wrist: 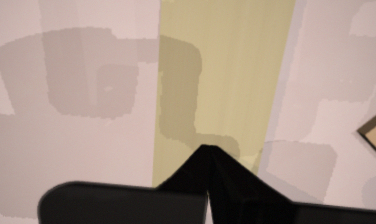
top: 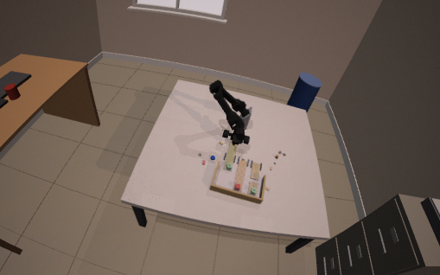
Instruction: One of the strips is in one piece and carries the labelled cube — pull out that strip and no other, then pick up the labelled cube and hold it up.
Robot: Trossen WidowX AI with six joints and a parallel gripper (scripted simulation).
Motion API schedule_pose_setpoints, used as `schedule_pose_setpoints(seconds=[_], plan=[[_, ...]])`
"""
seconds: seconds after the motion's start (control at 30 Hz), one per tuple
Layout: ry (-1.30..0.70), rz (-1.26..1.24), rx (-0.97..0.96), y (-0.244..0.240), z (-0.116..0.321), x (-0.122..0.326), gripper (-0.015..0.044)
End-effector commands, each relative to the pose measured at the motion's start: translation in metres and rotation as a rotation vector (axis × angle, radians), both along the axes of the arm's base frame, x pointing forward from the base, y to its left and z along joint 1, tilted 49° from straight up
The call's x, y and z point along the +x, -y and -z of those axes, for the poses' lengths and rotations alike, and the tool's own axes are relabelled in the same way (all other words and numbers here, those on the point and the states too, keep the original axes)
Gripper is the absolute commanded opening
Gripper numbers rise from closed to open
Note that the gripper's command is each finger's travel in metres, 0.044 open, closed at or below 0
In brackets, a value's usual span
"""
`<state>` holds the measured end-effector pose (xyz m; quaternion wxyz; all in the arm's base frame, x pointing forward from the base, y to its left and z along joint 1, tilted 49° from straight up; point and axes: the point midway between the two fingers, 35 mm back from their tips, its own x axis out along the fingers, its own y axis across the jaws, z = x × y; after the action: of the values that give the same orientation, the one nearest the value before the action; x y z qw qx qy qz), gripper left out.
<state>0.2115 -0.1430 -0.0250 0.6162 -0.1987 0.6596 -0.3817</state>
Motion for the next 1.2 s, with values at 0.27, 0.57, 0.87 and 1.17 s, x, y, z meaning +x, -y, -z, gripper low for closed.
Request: schedule_pose_setpoints(seconds=[0.27, 0.57, 0.87, 1.17], plan=[[-0.023, 0.009, 0.008, -0.005, 0.005, -0.026, 0.0], [-0.024, 0.009, 0.009, -0.009, 0.005, -0.038, 0.0], [-0.024, 0.009, 0.009, -0.013, 0.006, -0.05, 0.0], [-0.024, 0.009, 0.009, -0.013, 0.006, -0.05, 0.0]])
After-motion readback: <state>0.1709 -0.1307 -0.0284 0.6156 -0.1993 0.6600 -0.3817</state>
